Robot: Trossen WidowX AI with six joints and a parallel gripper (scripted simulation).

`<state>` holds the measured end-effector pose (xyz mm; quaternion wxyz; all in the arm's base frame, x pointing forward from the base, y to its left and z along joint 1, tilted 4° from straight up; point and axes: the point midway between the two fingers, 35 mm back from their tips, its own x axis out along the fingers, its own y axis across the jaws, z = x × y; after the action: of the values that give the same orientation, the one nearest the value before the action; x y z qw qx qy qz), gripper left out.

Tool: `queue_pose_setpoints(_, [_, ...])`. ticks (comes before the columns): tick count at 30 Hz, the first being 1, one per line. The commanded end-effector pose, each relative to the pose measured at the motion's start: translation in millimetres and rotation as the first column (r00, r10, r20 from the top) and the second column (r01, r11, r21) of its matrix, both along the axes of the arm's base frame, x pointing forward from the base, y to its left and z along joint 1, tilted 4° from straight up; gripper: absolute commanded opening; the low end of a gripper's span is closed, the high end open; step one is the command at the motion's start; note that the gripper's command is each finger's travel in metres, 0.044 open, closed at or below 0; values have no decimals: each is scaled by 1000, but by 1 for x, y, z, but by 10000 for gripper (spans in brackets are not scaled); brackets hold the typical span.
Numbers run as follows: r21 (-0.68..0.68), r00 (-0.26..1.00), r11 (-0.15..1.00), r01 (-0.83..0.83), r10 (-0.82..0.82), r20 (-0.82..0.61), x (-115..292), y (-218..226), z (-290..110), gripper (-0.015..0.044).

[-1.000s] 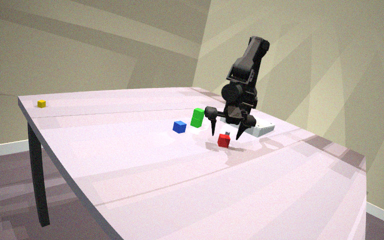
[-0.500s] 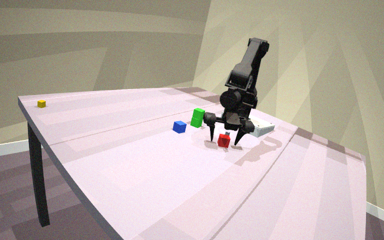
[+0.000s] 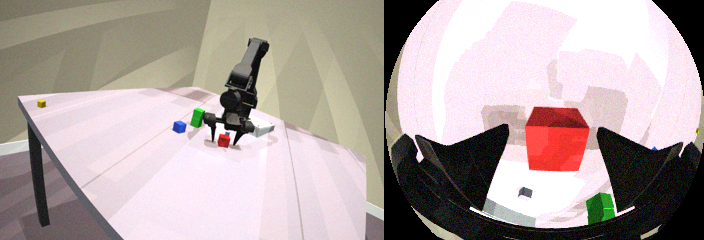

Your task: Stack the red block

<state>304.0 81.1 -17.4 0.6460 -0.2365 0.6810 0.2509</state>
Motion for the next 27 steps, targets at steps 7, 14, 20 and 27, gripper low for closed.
queue_pose_setpoints(7, [-4,1000,1000,4,-4,3,0,0,0,151])
queue_pose_setpoints(14, [-4,1000,1000,4,-4,3,0,0,0,105])
queue_pose_setpoints(20, [-4,1000,1000,4,-4,3,2,0,16,0])
queue_pose_setpoints(27, [-3,1000,1000,4,-4,3,3,0,52,0])
